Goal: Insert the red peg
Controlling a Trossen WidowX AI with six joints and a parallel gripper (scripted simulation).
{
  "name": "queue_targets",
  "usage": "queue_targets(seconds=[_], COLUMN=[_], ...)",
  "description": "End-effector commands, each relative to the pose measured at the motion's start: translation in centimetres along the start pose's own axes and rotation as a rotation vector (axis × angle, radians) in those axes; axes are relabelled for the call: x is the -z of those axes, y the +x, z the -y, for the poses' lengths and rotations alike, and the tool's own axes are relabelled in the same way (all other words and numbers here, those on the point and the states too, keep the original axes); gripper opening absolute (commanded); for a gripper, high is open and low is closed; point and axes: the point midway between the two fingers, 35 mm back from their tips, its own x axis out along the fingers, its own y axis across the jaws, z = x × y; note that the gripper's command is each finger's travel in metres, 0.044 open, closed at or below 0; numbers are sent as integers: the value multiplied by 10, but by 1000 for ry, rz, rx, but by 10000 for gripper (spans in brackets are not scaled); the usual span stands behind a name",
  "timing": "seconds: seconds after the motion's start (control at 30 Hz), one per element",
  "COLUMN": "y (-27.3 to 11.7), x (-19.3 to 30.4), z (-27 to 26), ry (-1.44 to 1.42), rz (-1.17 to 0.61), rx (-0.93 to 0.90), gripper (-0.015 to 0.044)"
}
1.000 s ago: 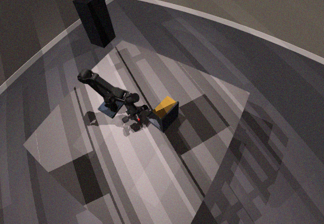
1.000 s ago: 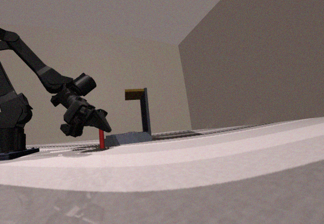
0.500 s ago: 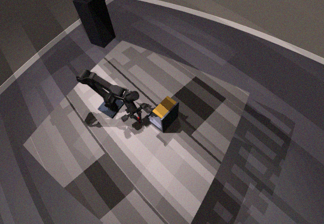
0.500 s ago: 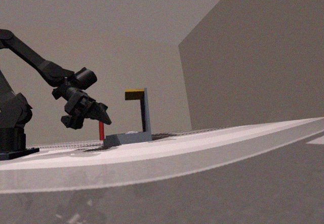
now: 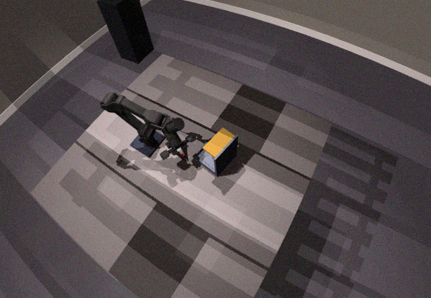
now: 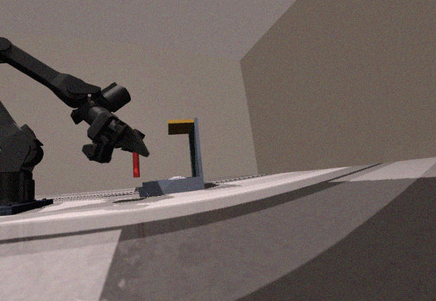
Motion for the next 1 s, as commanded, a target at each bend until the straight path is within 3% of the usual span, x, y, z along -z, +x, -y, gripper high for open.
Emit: queue_targets(seconds=[0.0, 0.97], y=[-1, 0], x=[3, 13], z=[2, 60], ry=[4, -23], rz=[-1, 7], rx=[1, 42], gripper=[0, 0])
